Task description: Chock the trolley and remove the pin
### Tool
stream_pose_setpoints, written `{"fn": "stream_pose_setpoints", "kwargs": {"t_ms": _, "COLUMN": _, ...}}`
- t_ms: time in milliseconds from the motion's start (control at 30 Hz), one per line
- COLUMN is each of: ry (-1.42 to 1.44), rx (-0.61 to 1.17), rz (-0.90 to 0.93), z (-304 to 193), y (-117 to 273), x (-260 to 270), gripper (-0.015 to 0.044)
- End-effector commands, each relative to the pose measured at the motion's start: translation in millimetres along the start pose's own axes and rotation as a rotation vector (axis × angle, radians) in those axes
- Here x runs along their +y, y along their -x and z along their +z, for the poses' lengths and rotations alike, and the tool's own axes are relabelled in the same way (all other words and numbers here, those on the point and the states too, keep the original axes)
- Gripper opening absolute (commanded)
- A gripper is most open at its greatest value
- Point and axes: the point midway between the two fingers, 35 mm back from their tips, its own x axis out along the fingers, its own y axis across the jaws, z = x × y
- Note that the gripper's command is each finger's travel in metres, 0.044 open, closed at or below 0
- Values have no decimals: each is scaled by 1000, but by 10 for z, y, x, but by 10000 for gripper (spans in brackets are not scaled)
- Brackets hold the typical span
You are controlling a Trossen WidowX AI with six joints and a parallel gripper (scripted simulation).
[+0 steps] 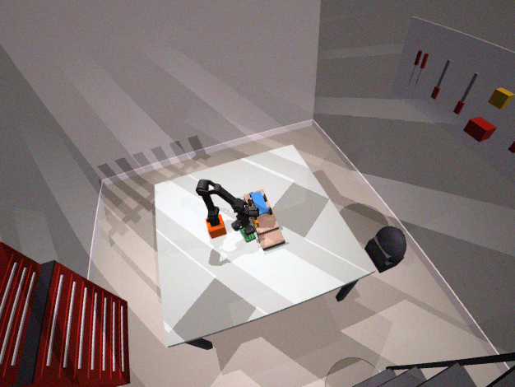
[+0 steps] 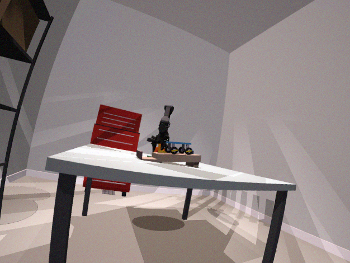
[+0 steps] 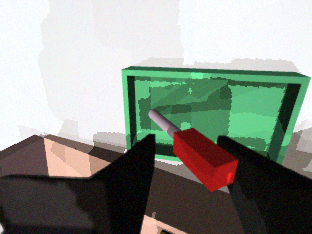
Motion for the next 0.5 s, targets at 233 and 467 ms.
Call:
{"fn": "stream_pose_setpoints", "kwargs": {"t_ms": 233, "ry": -3, "rx": -3, "rz": 4, "z": 4, "y": -28, "x": -62, "gripper": 190}}
{"fn": "stream_pose_setpoints", "kwargs": {"t_ms": 467, "ry": -3, "rx": -3, "rz": 3, "z": 2, "y": -48, "x": -105, "gripper": 190}}
